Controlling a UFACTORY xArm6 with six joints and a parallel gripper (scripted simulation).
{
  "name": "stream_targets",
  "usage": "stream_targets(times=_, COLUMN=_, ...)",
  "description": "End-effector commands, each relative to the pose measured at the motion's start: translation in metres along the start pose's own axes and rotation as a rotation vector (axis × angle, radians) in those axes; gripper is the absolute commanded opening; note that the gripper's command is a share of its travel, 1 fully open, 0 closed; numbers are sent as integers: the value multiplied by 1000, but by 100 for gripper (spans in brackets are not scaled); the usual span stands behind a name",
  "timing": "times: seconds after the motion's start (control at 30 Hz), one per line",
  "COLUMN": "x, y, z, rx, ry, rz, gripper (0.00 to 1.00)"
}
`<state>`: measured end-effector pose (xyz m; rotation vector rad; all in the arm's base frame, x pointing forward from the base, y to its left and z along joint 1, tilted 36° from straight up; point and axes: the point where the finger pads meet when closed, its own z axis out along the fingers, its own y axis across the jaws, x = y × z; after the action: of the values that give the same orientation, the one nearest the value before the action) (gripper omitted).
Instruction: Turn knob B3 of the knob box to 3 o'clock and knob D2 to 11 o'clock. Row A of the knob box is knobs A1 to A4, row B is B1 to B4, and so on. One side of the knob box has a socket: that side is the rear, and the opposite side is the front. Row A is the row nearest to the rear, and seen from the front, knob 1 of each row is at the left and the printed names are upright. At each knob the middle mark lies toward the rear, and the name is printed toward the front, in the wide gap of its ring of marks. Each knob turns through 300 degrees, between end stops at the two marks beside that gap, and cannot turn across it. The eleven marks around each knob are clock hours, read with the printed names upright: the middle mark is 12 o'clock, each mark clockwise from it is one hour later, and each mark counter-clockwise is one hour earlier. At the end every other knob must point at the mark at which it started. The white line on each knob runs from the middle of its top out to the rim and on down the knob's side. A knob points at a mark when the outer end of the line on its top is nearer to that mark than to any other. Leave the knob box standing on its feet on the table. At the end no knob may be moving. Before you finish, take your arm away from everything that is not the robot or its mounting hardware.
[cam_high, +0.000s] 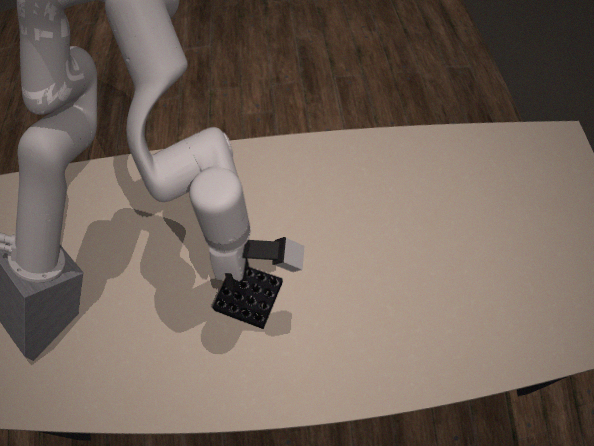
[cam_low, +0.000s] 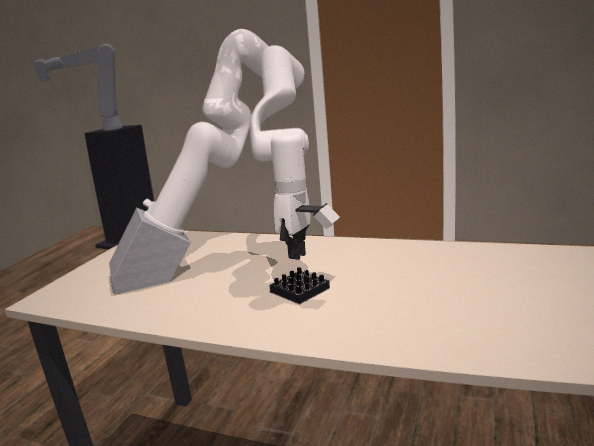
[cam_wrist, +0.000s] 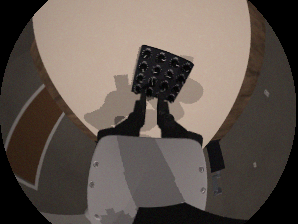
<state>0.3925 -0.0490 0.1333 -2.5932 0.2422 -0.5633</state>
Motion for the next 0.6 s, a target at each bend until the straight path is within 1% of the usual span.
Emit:
stream_targets(times=0.0, x=1, y=0, z=1, rx=-1, ry=3, rz=-1, gripper=19)
stream_targets(times=0.57, x=1, y=0, z=17, rx=-1, ry=2, rz=-1, gripper=19)
